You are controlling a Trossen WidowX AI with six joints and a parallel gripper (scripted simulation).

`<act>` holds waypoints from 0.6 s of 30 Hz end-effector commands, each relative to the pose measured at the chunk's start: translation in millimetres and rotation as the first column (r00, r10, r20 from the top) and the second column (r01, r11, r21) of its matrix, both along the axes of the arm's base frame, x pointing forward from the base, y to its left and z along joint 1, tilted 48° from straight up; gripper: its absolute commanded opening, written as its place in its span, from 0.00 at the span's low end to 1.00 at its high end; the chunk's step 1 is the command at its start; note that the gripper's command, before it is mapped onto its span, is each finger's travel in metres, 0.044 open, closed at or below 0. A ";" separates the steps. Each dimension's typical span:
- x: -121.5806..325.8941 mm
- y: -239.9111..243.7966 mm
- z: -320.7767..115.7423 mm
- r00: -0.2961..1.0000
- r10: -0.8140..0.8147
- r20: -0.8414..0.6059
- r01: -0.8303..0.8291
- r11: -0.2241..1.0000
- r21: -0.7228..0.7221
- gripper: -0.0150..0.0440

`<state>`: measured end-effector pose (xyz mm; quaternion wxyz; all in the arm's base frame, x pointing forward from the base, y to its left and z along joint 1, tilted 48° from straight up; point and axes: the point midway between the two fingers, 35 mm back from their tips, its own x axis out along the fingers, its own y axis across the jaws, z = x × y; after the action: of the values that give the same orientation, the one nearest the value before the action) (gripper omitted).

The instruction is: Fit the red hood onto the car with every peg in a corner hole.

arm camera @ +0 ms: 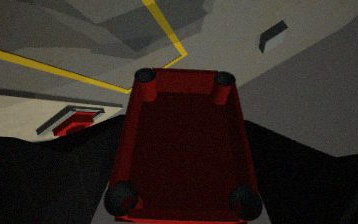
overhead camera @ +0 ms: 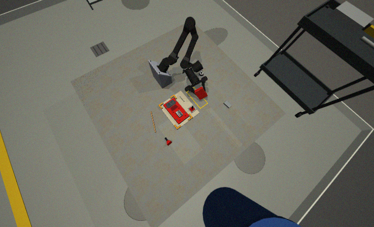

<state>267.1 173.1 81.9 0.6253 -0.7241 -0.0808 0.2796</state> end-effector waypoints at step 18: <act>-16.1 26.0 -26.9 0.958 0.206 0.199 -0.100 0.891 -0.444 0.25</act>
<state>254.6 195.5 59.8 0.4343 -0.8534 -0.1434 0.2501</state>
